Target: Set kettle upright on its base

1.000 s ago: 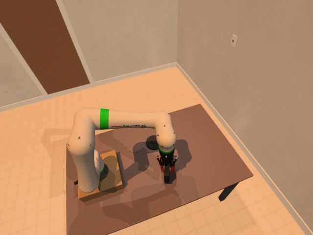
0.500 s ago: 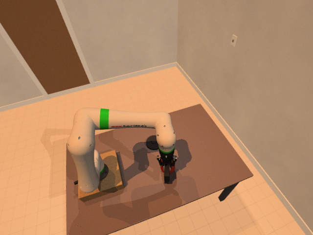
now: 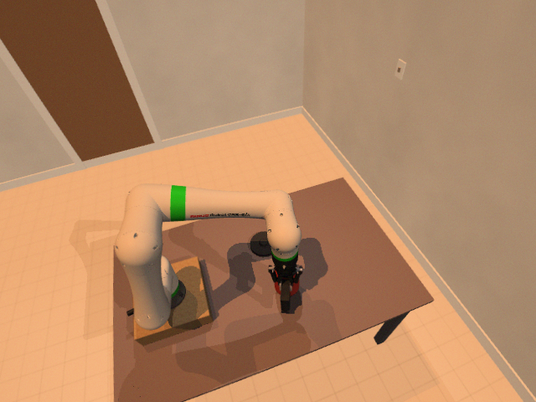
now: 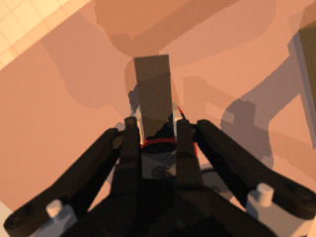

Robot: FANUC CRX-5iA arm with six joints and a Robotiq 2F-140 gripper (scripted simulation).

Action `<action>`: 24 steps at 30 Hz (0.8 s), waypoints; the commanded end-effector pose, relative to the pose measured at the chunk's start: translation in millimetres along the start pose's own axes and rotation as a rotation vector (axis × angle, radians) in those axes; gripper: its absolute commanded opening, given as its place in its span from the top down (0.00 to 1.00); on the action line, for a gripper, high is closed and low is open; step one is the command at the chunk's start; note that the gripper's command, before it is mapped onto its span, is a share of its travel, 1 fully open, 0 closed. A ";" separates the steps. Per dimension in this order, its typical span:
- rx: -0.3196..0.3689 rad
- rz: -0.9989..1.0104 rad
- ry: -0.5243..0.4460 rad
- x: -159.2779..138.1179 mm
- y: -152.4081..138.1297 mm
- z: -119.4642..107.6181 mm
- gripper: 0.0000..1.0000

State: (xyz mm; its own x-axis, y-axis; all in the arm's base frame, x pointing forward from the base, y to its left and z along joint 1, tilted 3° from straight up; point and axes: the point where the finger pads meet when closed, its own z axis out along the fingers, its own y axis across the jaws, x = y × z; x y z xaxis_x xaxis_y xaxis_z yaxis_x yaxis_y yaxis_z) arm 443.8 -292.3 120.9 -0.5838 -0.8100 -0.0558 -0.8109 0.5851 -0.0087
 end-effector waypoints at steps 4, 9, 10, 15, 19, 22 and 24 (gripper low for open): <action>0.001 0.000 0.000 -5.6 2.9 -0.2 1.00; 0.001 0.000 0.000 -9.2 4.8 -0.2 1.00; 0.001 0.000 0.000 -10.6 5.5 -0.2 1.00; 0.001 0.000 0.000 -18.4 9.6 -0.2 1.00; 0.001 0.000 0.000 -25.8 13.6 -0.2 1.00; 0.001 0.000 0.000 -30.0 15.9 -0.2 1.00; 0.001 0.000 0.000 -32.2 17.0 -0.2 1.00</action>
State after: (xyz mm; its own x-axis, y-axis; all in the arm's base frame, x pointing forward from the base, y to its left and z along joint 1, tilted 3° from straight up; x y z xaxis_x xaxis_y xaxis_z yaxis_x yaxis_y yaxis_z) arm 448.0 -260.6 122.2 -0.5838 -0.8100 -0.0559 -0.8110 0.5850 -0.0085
